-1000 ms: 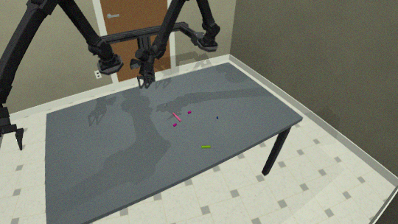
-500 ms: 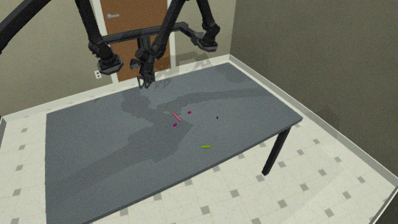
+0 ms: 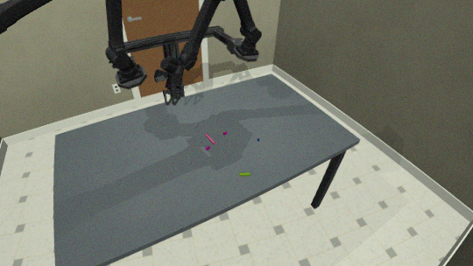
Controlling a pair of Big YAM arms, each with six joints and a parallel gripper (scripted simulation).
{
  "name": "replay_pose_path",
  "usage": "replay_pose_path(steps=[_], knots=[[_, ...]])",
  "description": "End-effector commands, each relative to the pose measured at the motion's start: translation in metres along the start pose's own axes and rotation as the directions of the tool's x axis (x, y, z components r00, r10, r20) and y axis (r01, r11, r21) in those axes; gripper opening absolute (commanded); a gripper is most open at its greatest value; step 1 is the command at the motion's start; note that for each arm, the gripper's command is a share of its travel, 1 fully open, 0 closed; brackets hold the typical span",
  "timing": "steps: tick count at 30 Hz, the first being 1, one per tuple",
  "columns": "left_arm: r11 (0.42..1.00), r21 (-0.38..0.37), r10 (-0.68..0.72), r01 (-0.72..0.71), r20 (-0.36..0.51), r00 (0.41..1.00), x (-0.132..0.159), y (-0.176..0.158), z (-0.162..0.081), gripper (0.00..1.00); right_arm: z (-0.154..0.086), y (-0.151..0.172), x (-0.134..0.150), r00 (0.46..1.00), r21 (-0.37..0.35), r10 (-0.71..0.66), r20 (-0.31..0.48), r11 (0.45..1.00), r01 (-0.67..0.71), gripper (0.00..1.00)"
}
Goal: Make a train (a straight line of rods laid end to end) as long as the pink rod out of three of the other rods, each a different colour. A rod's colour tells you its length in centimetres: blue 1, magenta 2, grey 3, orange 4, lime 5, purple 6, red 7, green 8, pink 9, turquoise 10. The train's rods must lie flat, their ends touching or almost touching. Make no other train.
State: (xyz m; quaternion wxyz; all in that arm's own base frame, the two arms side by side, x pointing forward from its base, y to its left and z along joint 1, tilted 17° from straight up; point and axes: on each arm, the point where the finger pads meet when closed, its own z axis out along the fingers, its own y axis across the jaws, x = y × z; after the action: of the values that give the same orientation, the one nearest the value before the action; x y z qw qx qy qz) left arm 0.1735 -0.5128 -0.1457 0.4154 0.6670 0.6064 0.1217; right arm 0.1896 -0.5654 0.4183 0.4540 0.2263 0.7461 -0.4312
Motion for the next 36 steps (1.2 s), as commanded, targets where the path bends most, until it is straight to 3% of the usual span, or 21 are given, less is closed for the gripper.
replay_pose_path(steps=[1,3,10,18,29,36], knots=[[1.000,-0.008,-0.014,0.014,0.019,1.000,-0.012,0.004,0.000,1.00,-0.039,-0.049,-0.029,0.988,0.130,0.130,0.080,0.982,-0.139,1.00],[1.000,-0.008,-0.014,0.014,0.019,1.000,-0.012,0.004,0.000,1.00,-0.039,-0.049,-0.029,0.988,0.130,0.130,0.080,0.982,-0.139,1.00],[1.000,-0.008,-0.014,0.014,0.019,1.000,-0.012,0.004,0.000,1.00,-0.094,-0.102,-0.035,0.956,0.296,0.250,0.152,0.911,-0.286,1.00],[1.000,-0.008,-0.014,0.014,0.019,1.000,-0.012,0.004,0.000,1.00,-0.144,-0.138,-0.040,0.914,0.407,0.326,0.243,0.820,-0.401,1.00],[1.000,-0.008,-0.014,0.014,0.019,1.000,-0.012,0.004,0.000,1.00,-0.175,-0.156,-0.043,0.881,0.460,0.359,0.308,0.754,-0.468,1.00],[1.000,-0.008,-0.014,0.014,0.019,1.000,-0.012,0.004,0.000,1.00,-0.183,-0.160,-0.044,0.873,0.471,0.365,0.325,0.738,-0.484,1.00]])
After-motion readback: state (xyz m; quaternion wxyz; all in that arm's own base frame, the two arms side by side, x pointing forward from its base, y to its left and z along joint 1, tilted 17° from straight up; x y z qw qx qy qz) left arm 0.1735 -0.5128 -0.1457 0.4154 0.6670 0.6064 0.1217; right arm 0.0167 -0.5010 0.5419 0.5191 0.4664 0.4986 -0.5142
